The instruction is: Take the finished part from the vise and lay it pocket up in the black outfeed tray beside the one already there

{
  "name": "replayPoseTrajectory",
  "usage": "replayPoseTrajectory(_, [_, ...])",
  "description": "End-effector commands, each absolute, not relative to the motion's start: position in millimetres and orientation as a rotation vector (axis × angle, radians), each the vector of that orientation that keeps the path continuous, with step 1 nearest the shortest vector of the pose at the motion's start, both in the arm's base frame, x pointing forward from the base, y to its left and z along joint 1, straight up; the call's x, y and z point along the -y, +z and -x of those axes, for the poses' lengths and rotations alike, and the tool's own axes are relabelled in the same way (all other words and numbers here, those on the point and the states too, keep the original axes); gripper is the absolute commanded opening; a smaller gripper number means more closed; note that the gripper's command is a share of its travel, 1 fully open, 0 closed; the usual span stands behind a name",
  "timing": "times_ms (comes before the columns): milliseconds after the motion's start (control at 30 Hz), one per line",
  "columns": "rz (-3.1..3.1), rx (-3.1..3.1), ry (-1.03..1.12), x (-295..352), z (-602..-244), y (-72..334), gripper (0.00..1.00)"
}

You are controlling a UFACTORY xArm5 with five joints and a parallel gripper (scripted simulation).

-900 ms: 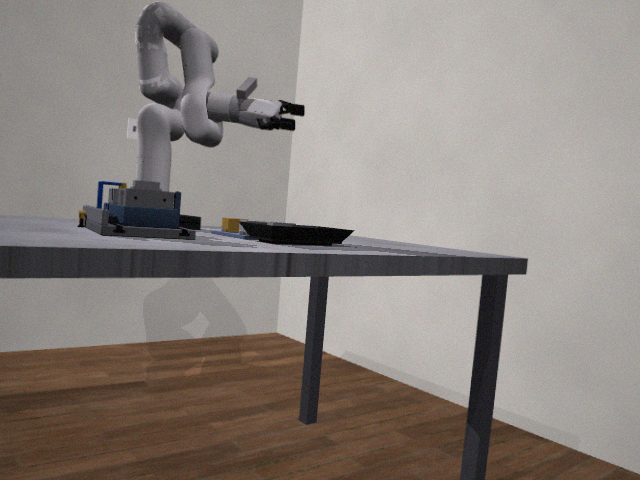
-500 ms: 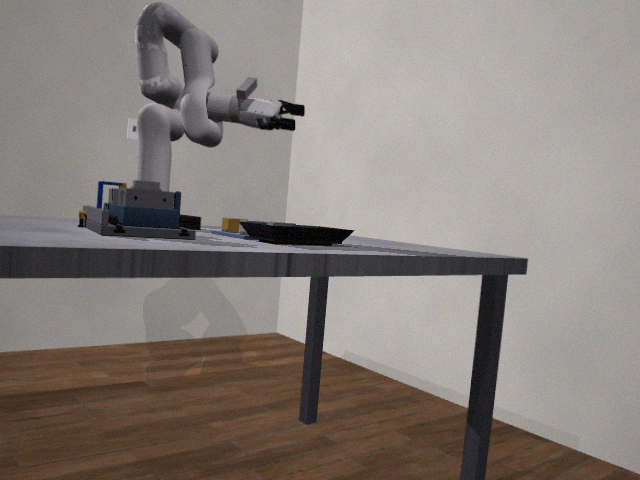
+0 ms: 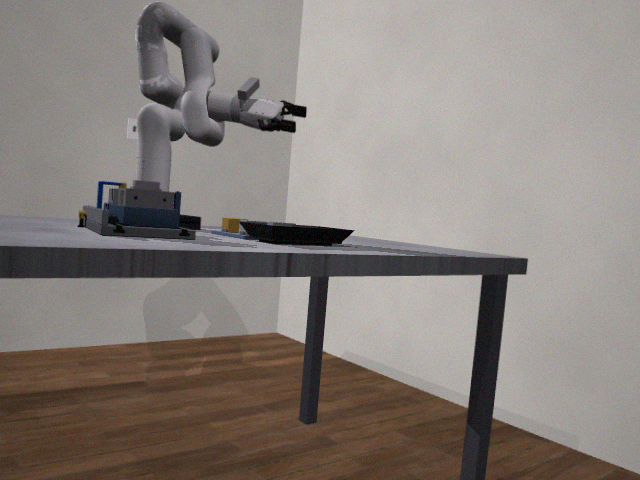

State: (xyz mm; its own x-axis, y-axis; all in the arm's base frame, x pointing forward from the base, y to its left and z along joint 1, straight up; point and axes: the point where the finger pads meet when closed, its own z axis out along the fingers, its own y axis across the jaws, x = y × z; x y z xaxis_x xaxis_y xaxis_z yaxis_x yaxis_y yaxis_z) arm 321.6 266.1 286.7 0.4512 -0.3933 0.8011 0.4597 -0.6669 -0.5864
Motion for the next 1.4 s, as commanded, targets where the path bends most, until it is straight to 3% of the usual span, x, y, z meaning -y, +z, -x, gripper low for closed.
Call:
replayPoseTrajectory(0, [1.977,-0.042,-1.284,-255.9,-352.7,272.3,1.00])
replayPoseTrajectory(267, [2.153,-0.285,-1.190,-219.9,-410.8,240.4,1.00])
replayPoseTrajectory(667, [2.332,-0.680,-1.024,-146.6,-468.8,201.4,1.00])
replayPoseTrajectory(767, [2.332,-0.680,-1.024,-146.6,-468.8,201.4,1.00])
replayPoseTrajectory(967, [2.401,-0.976,-0.887,-87.3,-489.9,180.0,1.00])
replayPoseTrajectory(1367, [2.417,-1.393,-0.671,-3.3,-493.6,159.7,1.00])
